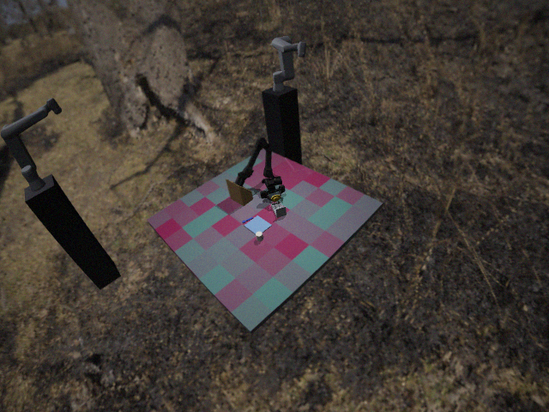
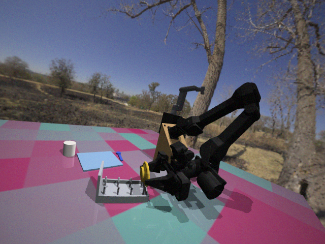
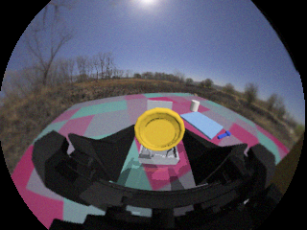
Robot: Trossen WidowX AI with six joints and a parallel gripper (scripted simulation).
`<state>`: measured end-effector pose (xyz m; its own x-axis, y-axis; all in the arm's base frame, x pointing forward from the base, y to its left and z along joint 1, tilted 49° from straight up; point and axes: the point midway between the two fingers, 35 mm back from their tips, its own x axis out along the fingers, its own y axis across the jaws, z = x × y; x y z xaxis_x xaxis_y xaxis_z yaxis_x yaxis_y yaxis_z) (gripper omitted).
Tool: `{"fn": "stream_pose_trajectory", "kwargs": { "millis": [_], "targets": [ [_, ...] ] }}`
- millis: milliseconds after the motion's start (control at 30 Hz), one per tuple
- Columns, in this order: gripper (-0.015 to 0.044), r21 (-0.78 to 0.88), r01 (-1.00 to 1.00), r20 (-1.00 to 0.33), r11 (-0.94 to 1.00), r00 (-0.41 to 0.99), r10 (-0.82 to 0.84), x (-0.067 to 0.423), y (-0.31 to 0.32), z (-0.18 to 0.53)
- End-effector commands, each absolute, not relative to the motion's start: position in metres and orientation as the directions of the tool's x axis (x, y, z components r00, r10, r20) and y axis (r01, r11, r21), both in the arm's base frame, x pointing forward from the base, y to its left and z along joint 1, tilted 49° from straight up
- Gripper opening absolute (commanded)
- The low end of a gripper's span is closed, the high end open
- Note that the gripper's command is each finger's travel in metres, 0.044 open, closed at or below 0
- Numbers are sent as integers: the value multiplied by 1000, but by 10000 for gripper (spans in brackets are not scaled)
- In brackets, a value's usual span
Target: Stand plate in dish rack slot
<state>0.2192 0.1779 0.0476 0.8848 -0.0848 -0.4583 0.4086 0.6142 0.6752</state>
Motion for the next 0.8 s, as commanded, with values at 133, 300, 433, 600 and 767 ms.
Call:
{"fn": "stream_pose_trajectory", "kwargs": {
  "millis": [133, 300, 433, 600, 767],
  "targets": [
    [0, 672, 411, -459, 616, 884, -89, 228, 174, 42],
    [0, 676, 410, -457, 612, 885, -89, 235, 171, 38],
    [0, 677, 410, -456, 611, 885, -88, 236, 172, 37],
    [0, 682, 409, -455, 606, 886, -86, 234, 187, 22],
    [0, 674, 411, -463, 614, 883, -83, 233, 183, 25]
  ]
}}
